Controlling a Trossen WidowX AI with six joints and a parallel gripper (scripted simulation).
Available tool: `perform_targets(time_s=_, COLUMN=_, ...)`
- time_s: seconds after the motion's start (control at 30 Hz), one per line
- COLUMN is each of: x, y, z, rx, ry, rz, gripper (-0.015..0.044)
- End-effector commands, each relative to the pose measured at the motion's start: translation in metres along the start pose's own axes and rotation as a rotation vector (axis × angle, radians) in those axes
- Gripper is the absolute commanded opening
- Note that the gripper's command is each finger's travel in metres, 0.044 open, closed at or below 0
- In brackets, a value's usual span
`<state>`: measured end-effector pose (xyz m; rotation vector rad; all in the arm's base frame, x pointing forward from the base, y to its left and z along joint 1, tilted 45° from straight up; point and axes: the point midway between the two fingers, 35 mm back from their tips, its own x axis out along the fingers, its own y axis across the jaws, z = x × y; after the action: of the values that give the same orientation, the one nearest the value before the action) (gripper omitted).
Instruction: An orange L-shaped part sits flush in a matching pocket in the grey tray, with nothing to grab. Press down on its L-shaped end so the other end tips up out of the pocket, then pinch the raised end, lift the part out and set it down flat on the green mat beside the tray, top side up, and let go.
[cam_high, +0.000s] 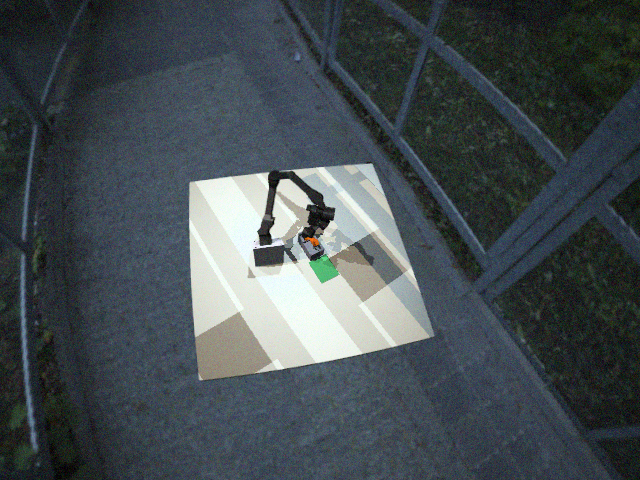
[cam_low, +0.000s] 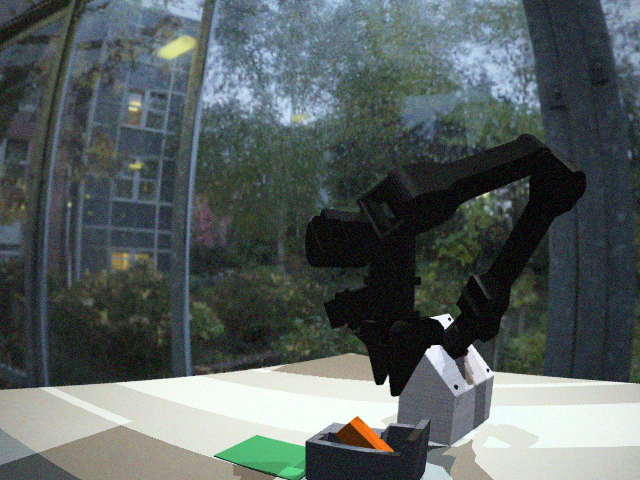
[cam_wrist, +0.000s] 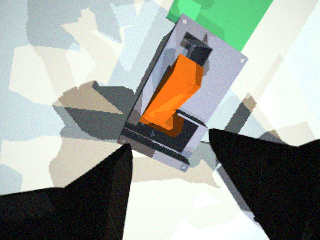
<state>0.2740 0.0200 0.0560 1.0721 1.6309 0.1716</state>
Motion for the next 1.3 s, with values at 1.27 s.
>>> perform_targets(time_s=1.27, x=0.055, y=-0.022, z=0.032, rx=0.662, ry=0.000, rz=-0.006, gripper=0.0280)
